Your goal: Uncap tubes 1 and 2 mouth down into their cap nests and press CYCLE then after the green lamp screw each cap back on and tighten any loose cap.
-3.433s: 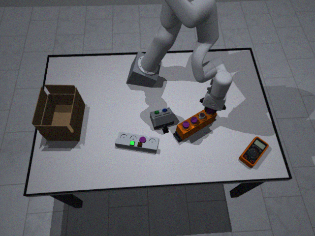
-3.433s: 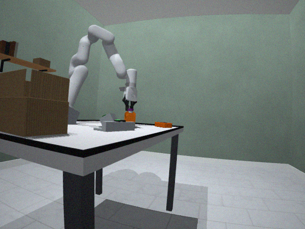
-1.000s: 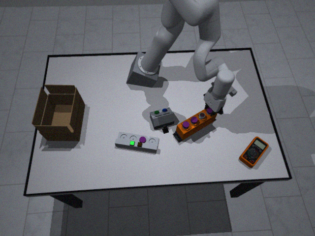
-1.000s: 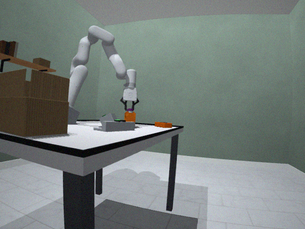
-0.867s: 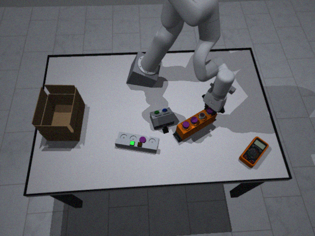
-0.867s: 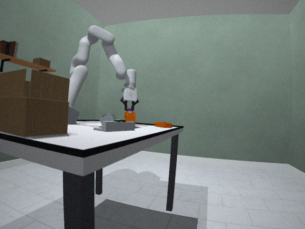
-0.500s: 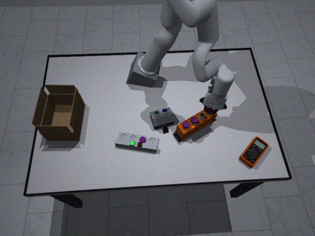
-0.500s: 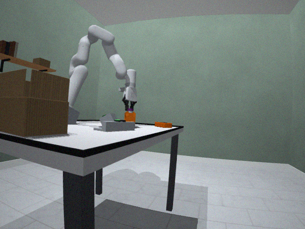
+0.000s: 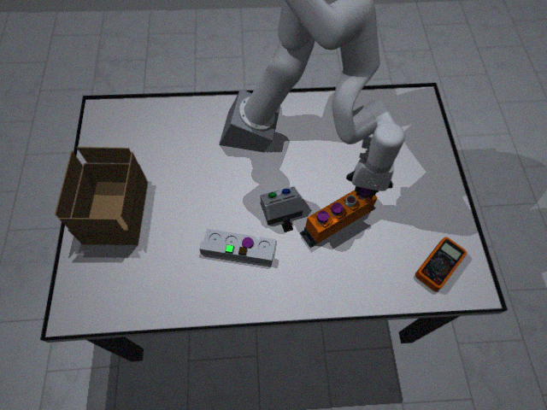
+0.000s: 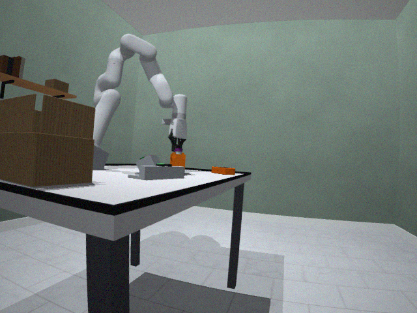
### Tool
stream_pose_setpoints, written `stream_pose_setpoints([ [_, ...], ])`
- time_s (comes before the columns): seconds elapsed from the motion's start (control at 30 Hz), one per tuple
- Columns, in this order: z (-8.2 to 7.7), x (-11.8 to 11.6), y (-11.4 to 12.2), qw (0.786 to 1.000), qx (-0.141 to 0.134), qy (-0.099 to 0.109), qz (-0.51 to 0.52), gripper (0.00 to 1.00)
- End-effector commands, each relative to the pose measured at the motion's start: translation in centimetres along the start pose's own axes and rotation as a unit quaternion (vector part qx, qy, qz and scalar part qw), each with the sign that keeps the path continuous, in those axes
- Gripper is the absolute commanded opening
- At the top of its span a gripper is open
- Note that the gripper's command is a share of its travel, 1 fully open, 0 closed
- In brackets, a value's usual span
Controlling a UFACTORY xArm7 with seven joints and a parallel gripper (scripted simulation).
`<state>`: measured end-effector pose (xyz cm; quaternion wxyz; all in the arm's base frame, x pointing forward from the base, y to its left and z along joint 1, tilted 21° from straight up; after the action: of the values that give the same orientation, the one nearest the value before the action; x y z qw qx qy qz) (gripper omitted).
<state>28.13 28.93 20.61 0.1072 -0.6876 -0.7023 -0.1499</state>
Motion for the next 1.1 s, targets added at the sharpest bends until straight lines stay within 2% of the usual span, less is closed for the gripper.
stream_pose_setpoints([
  [0.0,-0.11,0.09,0.1,1.0,-0.001,0.002,-0.001,0.0],
  [0.13,-0.11,0.09,0.1,1.0,-0.001,0.002,-0.001,0.0],
  [0.3,-0.08,0.09,0.1,0.992,-0.001,0.002,0.124,0.0],
  [0.5,-0.06,0.09,0.1,0.963,0.0,0.002,0.269,0.0],
  [0.57,-0.06,0.09,0.1,0.963,0.0,0.002,0.269,0.0],
  [0.83,-0.03,0.09,0.1,0.892,0.0,0.002,0.452,0.0],
  [1.07,0.0,0.08,0.11,0.811,0.002,0.003,0.586,0.0],
])
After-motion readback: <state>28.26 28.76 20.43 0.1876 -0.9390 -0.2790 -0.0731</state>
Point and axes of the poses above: the point where the finger pads meet when closed, its own z axis out along the fingers, its own x axis across the jaws, y = z × x, the point moved 5 cm from there along -z, back along the fingers, and after that the axes turned 12 degrees about -z, right-handed, at the moved point
